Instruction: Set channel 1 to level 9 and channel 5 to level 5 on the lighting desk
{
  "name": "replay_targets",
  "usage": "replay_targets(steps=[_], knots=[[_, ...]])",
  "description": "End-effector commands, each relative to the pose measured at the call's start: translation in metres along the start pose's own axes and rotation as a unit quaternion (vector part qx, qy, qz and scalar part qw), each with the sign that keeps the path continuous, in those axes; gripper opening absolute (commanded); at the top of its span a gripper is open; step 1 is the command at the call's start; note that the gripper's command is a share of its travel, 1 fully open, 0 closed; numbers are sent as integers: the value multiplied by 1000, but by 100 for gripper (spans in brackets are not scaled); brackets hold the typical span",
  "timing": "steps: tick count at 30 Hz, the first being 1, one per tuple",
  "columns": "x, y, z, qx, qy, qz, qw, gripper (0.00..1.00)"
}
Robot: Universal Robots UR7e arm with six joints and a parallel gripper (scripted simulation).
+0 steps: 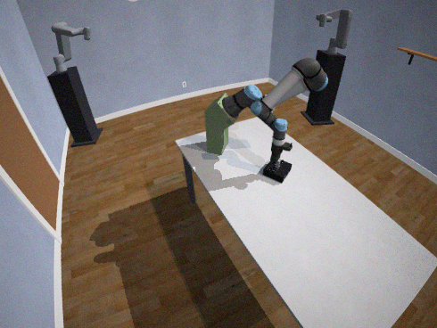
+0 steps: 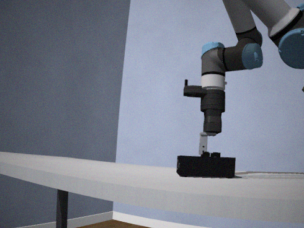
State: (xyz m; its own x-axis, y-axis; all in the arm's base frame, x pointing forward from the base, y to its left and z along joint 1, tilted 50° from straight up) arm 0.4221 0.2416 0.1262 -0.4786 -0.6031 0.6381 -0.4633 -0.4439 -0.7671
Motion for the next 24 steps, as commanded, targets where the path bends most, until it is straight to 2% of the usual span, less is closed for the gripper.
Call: replay_targets(steps=[1,24], knots=[[0,2,0,-2,0,-1,1000,0],[0,-3,1,-2,0,-1,1000,0]])
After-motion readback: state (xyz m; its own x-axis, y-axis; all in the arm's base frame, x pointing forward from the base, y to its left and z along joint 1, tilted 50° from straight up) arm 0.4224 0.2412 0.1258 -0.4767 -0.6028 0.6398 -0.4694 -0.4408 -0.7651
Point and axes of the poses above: the point where the finger pads meet when closed, its own x axis back along the fingers, its own z axis across the jaws, y = z × x, the point moved 1 cm from there along x, back along the fingers, and after that the axes turned 12 degrees about x, right-handed, at the moved point
